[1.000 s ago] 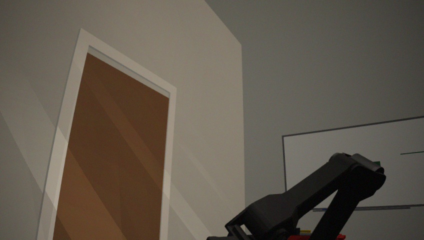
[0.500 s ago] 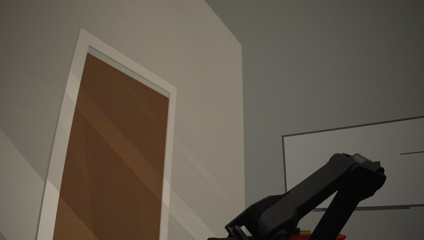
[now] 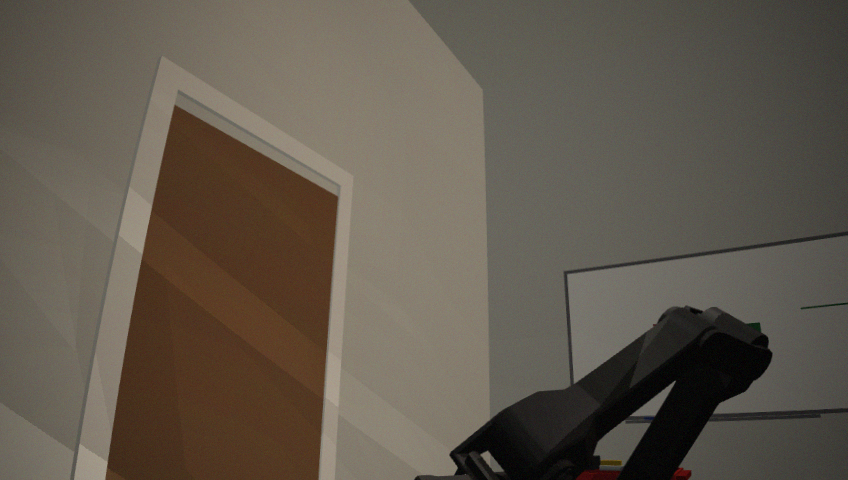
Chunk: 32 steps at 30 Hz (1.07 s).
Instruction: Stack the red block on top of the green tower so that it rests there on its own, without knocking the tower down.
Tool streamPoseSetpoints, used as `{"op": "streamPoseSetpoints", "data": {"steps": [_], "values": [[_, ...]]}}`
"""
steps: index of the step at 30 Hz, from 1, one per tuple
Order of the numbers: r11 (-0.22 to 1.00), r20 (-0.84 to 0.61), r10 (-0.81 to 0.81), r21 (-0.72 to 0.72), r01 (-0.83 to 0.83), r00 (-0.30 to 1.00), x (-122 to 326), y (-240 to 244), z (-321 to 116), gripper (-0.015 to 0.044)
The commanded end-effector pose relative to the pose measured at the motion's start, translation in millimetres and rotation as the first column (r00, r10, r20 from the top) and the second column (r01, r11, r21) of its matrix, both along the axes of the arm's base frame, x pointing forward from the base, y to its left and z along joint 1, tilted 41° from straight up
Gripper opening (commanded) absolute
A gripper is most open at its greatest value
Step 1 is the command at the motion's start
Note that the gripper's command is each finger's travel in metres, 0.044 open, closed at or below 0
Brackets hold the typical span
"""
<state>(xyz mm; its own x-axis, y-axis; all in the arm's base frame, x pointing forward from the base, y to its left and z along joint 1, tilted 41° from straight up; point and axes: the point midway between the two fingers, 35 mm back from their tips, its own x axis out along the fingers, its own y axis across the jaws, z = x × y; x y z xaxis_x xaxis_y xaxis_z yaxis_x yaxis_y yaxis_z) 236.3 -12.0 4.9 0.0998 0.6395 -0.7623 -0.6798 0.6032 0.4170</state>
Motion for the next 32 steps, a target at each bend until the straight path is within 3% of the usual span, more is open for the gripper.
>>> {"op": "streamPoseSetpoints", "data": {"steps": [1,11,32], "values": [[1.0,0.0,0.0,0.0,0.0,1.0,-0.1,0.1,-0.2,0.0184],[1.0,0.0,0.0,0.0,0.0,1.0,-0.1,0.1,-0.2,0.044],[1.0,0.0,0.0,0.0,0.0,1.0,-0.1,0.1,-0.2,0.044]]}}
